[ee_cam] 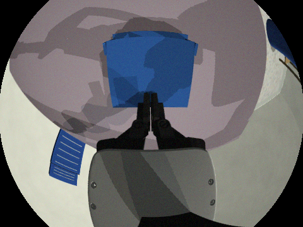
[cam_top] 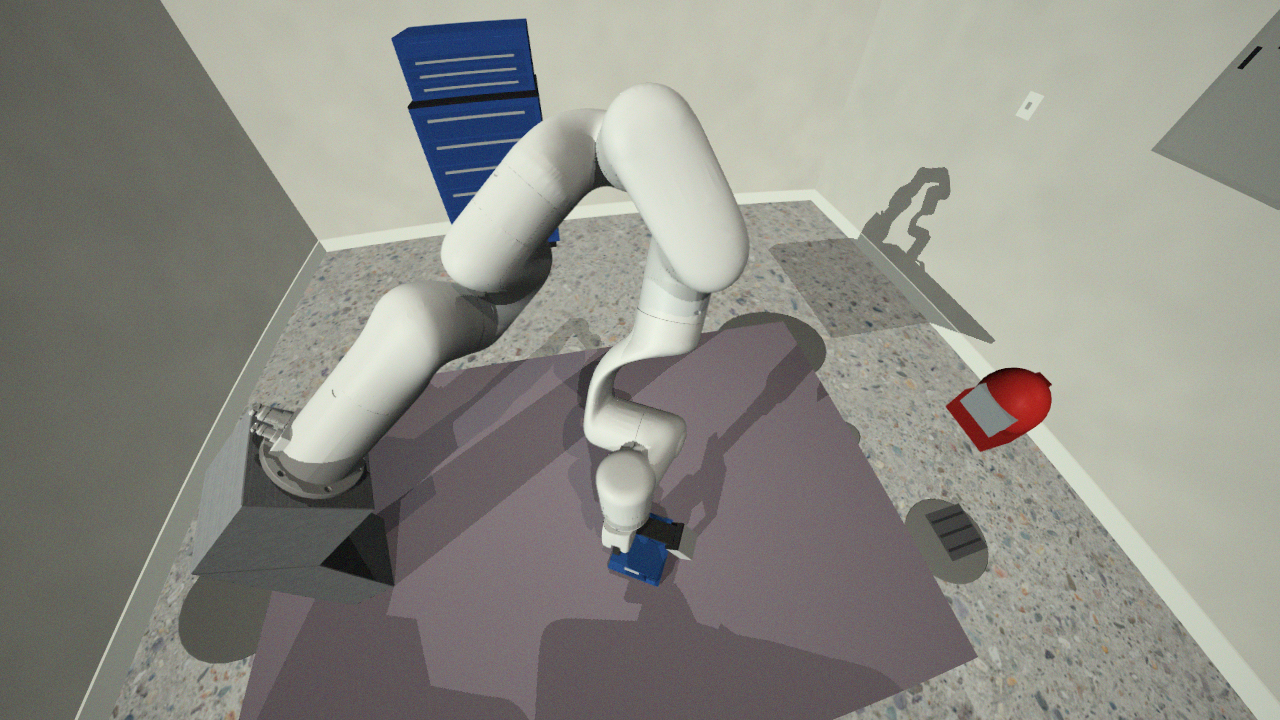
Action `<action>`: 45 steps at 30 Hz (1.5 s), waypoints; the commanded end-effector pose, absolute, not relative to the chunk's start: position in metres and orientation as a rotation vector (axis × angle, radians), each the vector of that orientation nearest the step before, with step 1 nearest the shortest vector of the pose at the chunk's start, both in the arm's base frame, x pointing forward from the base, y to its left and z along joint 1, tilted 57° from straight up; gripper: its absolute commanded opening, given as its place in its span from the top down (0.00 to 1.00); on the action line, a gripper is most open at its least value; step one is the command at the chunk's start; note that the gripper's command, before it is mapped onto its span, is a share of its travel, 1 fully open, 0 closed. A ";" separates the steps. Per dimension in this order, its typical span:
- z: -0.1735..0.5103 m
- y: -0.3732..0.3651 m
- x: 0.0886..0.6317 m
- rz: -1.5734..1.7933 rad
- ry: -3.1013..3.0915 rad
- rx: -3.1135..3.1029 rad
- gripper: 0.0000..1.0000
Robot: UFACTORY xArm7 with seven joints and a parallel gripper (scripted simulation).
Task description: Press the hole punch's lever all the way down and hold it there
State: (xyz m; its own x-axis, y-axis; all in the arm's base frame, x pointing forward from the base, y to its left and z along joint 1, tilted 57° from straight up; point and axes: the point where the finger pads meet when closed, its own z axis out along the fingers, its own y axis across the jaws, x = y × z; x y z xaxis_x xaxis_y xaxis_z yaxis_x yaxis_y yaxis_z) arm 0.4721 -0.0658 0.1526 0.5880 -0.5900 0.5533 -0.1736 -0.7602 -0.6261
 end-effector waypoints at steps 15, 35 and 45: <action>0.152 -0.066 0.476 -1.072 0.609 -2.300 1.00; 0.146 -0.064 0.484 -1.072 0.609 -2.300 1.00; 0.145 -0.064 0.485 -1.072 0.609 -2.300 1.00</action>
State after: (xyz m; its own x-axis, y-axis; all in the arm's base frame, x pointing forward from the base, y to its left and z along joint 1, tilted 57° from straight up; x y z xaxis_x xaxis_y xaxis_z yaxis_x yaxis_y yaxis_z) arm 0.4837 -0.0628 0.1454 0.5864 -0.5906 0.5544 -0.1740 -0.7602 -0.6259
